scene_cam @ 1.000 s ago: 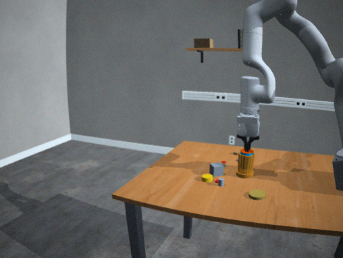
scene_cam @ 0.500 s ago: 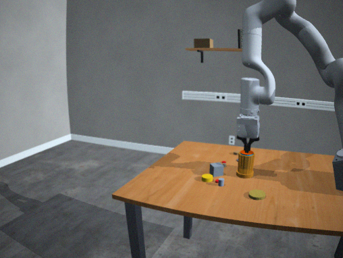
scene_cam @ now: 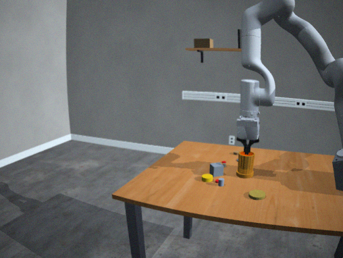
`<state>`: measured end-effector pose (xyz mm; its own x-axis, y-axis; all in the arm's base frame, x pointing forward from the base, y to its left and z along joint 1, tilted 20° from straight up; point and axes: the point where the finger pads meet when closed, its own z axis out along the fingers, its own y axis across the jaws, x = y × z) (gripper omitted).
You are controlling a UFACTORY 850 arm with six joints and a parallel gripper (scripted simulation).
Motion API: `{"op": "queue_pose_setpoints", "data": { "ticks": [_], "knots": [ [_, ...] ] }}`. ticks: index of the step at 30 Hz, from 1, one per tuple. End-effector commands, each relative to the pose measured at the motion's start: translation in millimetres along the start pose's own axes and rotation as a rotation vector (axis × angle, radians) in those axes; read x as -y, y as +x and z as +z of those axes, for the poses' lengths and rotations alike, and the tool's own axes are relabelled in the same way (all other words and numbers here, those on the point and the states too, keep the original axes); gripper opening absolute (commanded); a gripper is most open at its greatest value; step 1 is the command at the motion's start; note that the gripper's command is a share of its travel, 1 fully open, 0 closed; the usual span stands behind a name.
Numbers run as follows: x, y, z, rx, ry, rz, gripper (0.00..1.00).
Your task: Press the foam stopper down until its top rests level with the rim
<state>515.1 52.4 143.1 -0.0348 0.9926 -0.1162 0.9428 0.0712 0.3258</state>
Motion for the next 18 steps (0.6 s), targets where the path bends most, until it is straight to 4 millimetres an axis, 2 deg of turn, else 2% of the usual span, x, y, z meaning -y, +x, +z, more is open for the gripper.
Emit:
{"op": "queue_pose_setpoints", "data": {
  "ticks": [1,18],
  "knots": [
    [-0.5,0.1,1.9,0.000,-0.004,0.000,0.00],
    [-0.6,0.1,10.1,0.000,-0.004,0.000,0.00]
  ]
}}
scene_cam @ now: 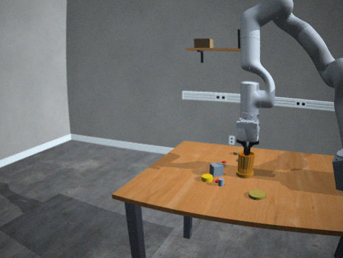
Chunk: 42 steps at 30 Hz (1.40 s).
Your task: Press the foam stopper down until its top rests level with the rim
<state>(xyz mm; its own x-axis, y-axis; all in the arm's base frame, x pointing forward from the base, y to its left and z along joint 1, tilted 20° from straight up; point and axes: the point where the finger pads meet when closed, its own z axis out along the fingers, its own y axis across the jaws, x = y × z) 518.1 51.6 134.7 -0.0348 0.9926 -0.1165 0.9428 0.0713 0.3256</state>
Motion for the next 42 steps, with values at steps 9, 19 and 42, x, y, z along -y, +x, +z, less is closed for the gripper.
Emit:
{"op": "queue_pose_setpoints", "data": {
  "ticks": [9,19,42],
  "knots": [
    [-0.5,0.1,4.6,0.000,-0.004,0.000,0.00],
    [-0.5,0.1,6.4,0.000,-0.004,0.000,0.00],
    [-0.5,0.1,7.3,0.000,-0.004,0.000,0.00]
  ]
}}
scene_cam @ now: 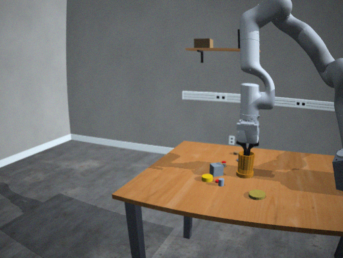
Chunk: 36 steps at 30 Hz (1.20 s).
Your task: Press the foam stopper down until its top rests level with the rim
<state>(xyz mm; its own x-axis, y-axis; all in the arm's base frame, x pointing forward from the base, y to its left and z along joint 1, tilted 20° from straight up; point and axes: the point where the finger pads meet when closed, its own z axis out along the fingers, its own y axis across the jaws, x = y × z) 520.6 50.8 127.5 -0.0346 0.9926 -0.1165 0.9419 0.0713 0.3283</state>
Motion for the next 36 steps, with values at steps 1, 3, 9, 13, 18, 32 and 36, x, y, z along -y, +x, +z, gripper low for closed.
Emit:
{"op": "queue_pose_setpoints", "data": {
  "ticks": [1,3,9,13,18,32,36],
  "knots": [
    [-0.6,0.1,-0.3,0.000,-0.001,0.000,0.00],
    [-0.6,0.1,-0.3,0.000,-0.001,0.000,0.00],
    [-0.6,0.1,-0.4,0.000,-0.001,0.000,0.00],
    [-0.6,0.1,-0.5,0.000,-0.001,0.000,0.00],
    [-0.6,0.1,-0.9,0.000,-0.001,0.000,0.00],
    [-0.6,0.1,-3.7,0.000,-0.001,0.000,0.00],
    [-0.5,0.1,-5.2,0.000,-0.001,0.000,0.00]
  ]
}}
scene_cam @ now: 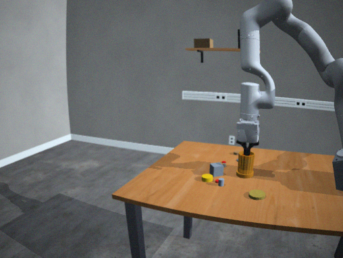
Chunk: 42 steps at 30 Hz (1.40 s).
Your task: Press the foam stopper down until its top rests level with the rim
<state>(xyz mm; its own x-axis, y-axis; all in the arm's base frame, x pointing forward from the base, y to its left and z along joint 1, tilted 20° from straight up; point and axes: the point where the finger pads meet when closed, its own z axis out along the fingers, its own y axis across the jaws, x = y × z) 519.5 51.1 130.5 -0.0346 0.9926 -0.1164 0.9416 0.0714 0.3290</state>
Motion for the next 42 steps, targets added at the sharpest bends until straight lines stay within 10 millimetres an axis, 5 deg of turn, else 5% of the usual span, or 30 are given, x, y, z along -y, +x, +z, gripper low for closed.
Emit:
{"op": "queue_pose_setpoints", "data": {
  "ticks": [1,42],
  "knots": [
    [-1,0,-2,0.000,0.000,0.000,0.00],
    [-1,0,-22,0.000,0.000,0.000,0.00]
  ]
}}
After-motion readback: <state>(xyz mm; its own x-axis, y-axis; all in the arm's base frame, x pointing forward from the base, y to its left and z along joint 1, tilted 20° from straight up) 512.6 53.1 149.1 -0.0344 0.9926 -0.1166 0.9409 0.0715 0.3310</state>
